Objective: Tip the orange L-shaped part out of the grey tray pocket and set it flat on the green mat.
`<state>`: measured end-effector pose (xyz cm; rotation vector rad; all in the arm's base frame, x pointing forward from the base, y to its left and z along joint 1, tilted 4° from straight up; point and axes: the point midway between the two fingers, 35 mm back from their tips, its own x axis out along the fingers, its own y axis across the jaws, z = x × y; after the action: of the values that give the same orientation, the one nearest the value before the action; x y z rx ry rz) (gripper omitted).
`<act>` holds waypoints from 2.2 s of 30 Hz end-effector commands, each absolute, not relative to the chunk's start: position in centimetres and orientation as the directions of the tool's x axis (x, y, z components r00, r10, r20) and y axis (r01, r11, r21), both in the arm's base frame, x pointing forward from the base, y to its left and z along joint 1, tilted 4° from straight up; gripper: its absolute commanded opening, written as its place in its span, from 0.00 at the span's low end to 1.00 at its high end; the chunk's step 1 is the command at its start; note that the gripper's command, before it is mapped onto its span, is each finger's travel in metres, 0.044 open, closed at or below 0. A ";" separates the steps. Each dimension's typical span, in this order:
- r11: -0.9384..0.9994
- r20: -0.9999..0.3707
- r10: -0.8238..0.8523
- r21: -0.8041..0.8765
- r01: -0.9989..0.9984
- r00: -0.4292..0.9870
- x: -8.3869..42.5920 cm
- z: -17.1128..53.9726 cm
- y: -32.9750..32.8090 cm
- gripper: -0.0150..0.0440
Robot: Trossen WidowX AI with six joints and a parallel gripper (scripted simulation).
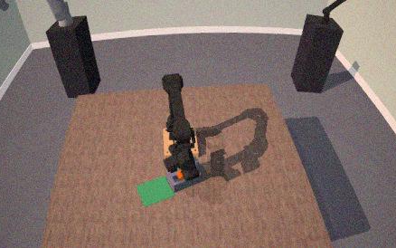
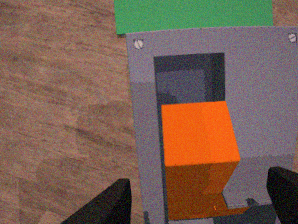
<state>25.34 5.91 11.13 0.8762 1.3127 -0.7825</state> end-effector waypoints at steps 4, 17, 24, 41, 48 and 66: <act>0.468 -0.995 0.009 0.093 0.879 0.101 25.4 10.0 6.0 0.73; 0.468 -0.995 0.009 0.093 0.879 0.100 25.5 8.0 6.0 0.73; 0.469 -0.995 0.004 0.093 0.878 0.103 25.5 8.3 5.9 0.50; 0.469 -0.995 0.004 0.093 0.878 0.103 25.5 8.3 5.9 0.25; 0.469 -0.995 0.006 0.093 0.878 0.102 25.4 9.1 5.9 0.25; 0.468 -0.995 0.009 0.093 0.879 0.101 25.1 11.9 5.9 0.25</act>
<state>25.16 5.77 11.14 0.8695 1.3173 -0.7935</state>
